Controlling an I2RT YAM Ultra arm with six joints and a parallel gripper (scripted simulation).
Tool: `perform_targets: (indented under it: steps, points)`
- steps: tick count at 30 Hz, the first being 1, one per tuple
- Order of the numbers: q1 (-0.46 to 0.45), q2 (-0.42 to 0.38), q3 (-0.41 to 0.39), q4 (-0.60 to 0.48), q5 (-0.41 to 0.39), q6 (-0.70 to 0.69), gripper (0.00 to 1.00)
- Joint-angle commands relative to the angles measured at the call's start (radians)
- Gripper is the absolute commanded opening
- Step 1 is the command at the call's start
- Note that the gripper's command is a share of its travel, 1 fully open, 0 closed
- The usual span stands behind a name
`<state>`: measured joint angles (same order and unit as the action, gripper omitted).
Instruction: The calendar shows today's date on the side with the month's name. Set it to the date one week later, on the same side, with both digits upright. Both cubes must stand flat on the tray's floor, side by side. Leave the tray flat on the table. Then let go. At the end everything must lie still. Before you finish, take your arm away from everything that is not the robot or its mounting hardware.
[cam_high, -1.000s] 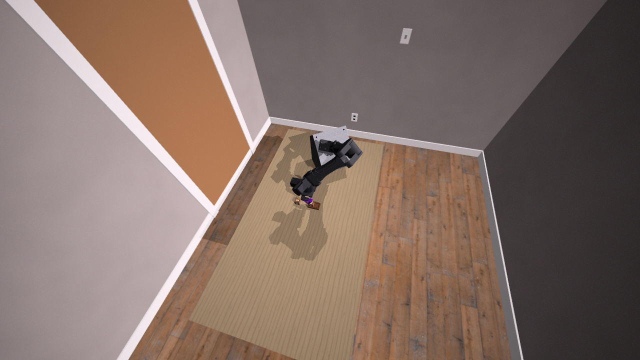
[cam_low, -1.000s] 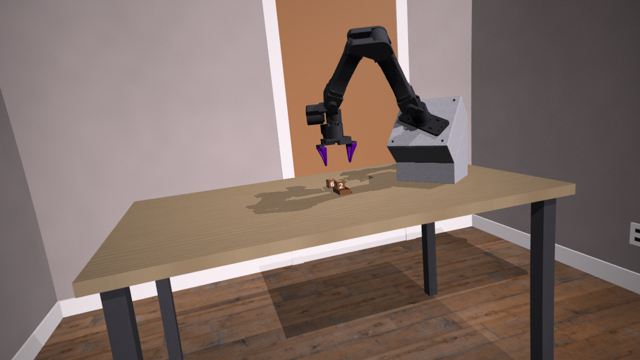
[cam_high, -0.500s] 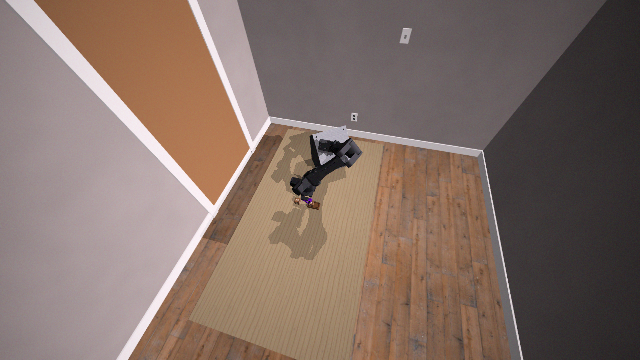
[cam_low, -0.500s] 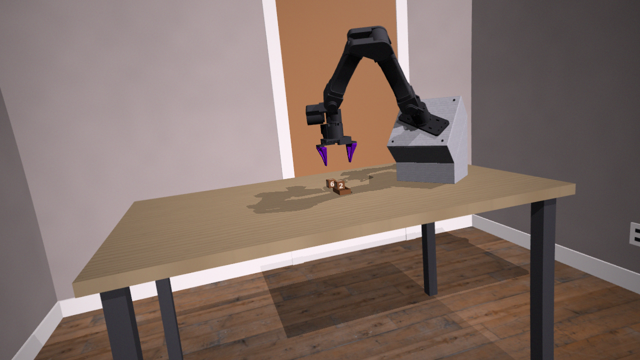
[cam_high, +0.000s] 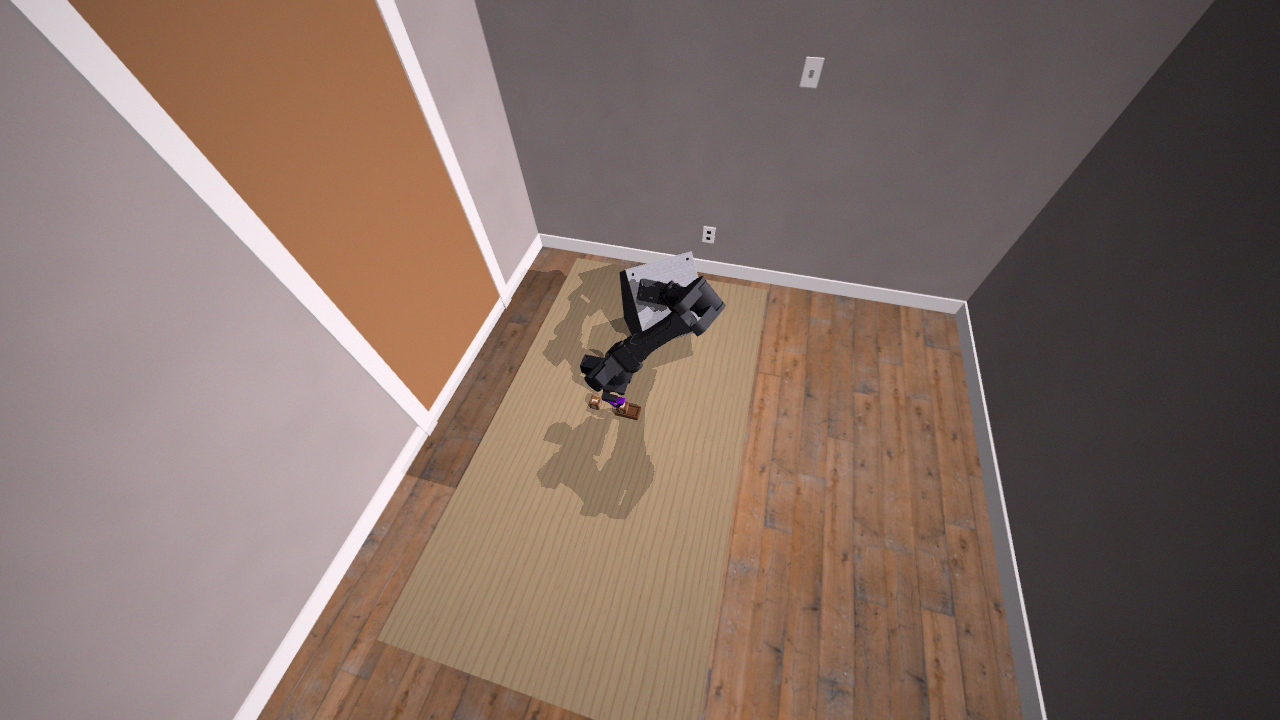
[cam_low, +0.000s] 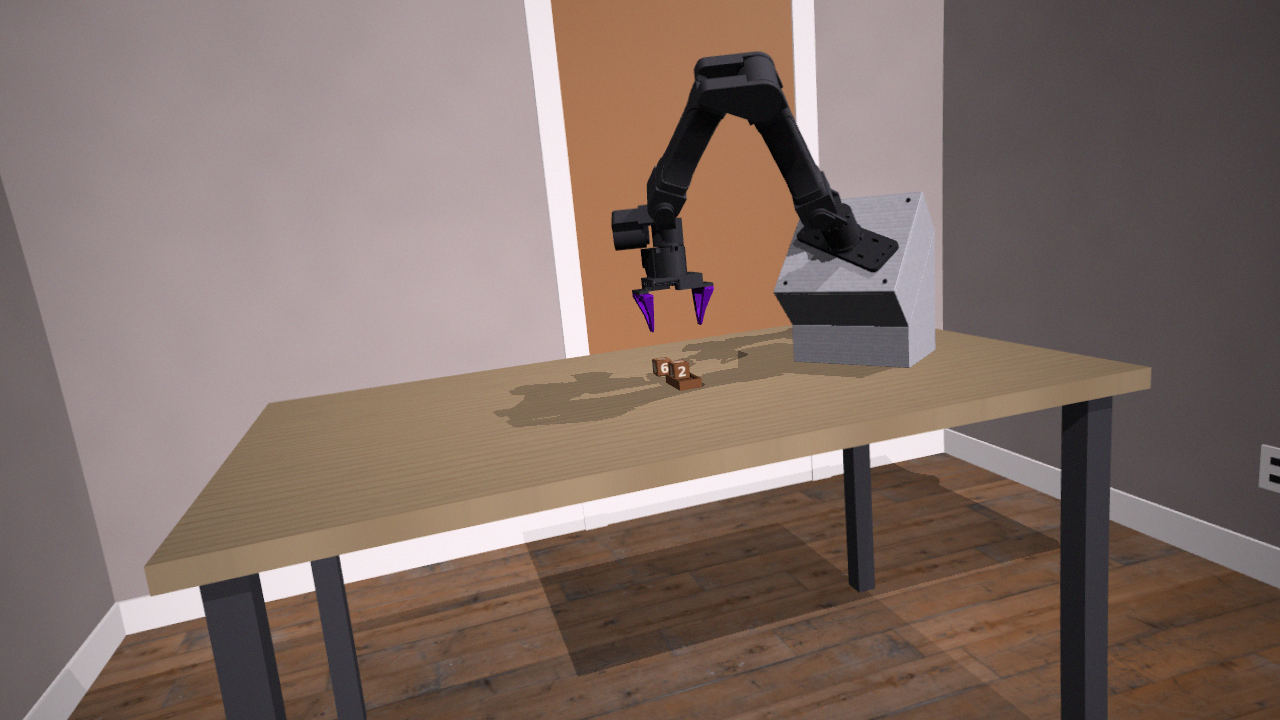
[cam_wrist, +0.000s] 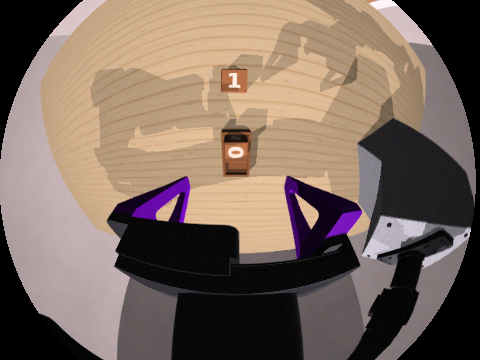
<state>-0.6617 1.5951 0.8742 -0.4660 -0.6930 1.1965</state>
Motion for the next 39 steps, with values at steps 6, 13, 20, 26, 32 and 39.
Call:
perform_targets:
  steps: [6, 13, 20, 26, 32, 39]
  points:
    - [-0.016, -0.007, 0.005, -0.001, 0.000, -0.003, 1.00]
    - [-0.153, 0.291, 0.184, 0.007, -0.043, -0.155, 1.00]
    - [-0.174, 0.336, 0.211, 0.008, -0.050, -0.178, 0.47]
    - [-0.174, 0.336, 0.211, 0.008, -0.050, -0.178, 0.47]
    - [-0.174, 0.336, 0.211, 0.008, -0.050, -0.178, 0.47]
    - [-0.174, 0.336, 0.211, 0.008, -0.050, -0.178, 0.47]
